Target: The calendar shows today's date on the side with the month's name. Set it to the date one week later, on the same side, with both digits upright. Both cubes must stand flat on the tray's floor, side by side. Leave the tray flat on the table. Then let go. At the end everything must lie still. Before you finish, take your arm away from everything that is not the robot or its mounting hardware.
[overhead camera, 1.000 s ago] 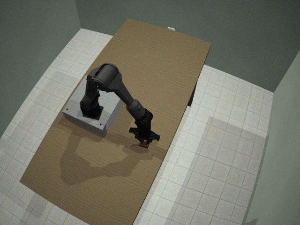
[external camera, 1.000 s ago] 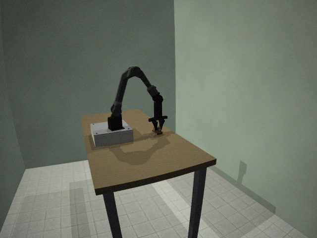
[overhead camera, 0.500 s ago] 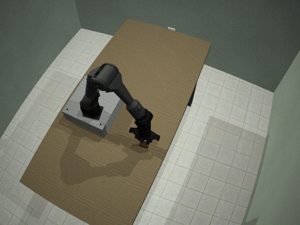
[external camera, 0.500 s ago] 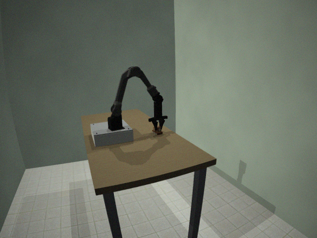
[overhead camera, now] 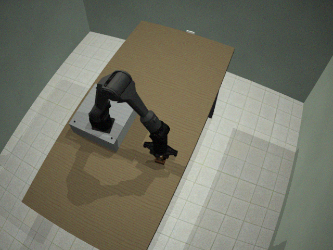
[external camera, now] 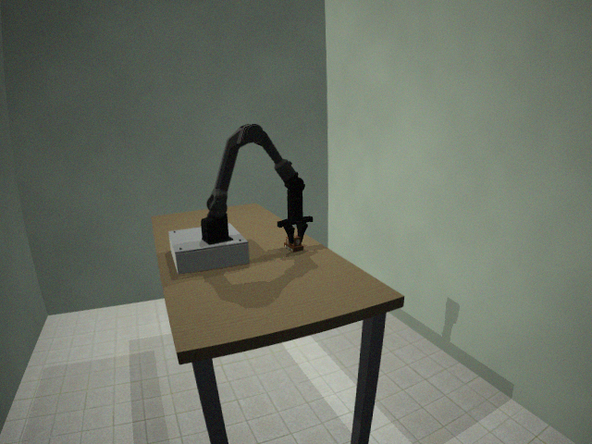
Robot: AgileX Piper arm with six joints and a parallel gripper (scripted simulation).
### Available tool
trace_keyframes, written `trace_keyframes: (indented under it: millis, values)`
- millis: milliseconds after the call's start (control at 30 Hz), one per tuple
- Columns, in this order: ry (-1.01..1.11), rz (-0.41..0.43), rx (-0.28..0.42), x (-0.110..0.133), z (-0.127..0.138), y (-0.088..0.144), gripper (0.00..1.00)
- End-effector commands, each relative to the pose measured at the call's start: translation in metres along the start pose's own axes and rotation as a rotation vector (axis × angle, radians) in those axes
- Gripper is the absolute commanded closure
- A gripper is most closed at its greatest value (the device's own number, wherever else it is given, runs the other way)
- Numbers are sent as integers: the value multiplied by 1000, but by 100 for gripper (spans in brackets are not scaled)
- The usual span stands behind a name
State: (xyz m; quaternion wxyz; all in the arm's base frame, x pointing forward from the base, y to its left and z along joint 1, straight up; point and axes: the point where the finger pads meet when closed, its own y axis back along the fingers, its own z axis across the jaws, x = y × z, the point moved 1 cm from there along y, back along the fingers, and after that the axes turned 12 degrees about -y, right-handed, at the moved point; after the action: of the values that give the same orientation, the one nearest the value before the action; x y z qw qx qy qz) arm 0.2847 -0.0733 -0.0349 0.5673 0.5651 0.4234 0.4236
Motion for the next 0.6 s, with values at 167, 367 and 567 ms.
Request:
trace_keyframes:
  millis: [167, 367, 567]
  values:
    - [0, -1, 2, 0, -1, -5, 64]
    - [0, -1, 2, 0, -1, -8, 64]
    - [0, -1, 1, 0, 0, -10, 64]
